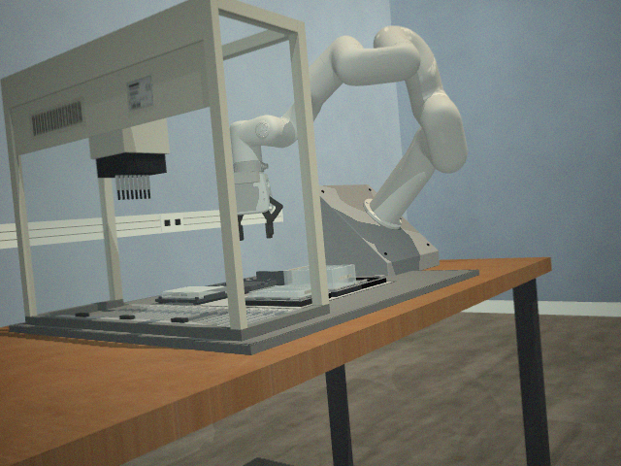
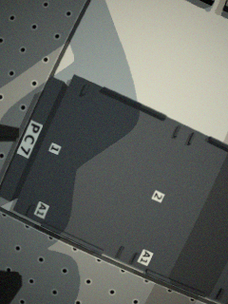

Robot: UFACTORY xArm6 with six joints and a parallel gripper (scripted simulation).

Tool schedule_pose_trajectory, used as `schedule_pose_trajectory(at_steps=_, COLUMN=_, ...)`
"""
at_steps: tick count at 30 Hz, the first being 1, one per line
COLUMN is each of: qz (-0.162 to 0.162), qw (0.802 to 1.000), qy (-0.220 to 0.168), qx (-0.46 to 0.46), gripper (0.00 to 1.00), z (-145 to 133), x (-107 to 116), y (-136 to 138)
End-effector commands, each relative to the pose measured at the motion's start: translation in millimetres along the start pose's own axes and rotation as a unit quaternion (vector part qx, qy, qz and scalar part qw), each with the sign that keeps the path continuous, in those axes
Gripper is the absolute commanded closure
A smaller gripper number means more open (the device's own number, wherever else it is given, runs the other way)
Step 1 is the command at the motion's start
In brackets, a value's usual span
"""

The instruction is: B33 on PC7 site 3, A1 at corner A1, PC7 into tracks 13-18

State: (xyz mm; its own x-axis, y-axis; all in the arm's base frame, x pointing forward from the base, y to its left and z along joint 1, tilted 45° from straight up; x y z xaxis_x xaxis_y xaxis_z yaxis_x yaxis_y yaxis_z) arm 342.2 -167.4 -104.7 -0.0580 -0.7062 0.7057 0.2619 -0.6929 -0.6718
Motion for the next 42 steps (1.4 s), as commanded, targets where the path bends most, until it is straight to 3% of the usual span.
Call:
schedule_pose_trajectory(at_steps=1, qz=-0.005, qw=0.998, qy=0.0, qx=-0.06, gripper=0.18, z=-9.9, x=2.1, y=-13.8)
schedule_pose_trajectory(at_steps=12, qz=-0.005, qw=0.978, qy=0.001, qx=-0.208, gripper=0.18, z=-34.4, x=1.8, y=-45.6)
schedule_pose_trajectory(at_steps=25, qz=-0.005, qw=0.978, qy=0.001, qx=-0.21, gripper=0.18, z=-34.3, x=1.7, y=-45.6)
schedule_pose_trajectory(at_steps=42, qz=-0.004, qw=0.978, qy=0.001, qx=-0.21, gripper=0.18, z=-34.4, x=-23.3, y=-45.5)
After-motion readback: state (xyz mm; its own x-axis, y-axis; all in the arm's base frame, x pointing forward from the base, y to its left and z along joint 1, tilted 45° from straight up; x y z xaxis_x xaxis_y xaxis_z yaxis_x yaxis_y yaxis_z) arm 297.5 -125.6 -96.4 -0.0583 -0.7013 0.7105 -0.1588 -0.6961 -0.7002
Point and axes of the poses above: the point where the finger pads meet when closed, its own x axis back along the fingers, its own y axis across the jaws, z = x × y, the point moved 4 cm from there along x, back along the fingers, and after that the axes turned 5 degrees about -x, right-handed, at the moved point
